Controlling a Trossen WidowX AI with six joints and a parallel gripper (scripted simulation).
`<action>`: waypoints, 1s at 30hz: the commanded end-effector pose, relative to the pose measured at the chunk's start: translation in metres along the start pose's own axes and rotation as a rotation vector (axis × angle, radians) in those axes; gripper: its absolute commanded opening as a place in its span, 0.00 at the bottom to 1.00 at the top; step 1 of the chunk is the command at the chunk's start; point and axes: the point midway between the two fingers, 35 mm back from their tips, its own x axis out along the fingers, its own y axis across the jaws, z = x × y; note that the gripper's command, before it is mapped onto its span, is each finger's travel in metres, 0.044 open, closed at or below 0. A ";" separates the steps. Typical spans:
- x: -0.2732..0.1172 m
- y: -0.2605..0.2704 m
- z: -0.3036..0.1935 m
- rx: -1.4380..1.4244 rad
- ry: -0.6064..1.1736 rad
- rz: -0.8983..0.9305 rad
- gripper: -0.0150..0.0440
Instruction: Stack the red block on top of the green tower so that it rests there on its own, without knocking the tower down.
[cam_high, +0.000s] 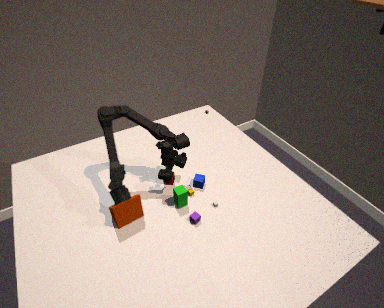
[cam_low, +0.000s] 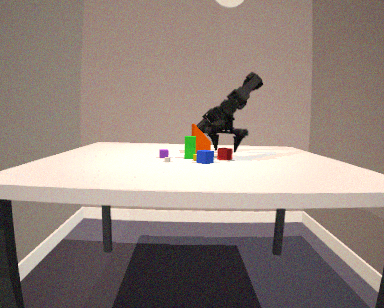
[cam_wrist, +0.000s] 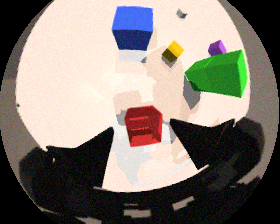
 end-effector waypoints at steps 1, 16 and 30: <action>0.008 -0.002 -0.002 0.009 0.009 0.000 1.00; 0.028 -0.002 -0.004 0.009 0.011 0.002 1.00; 0.027 -0.002 -0.004 0.009 0.011 0.002 0.96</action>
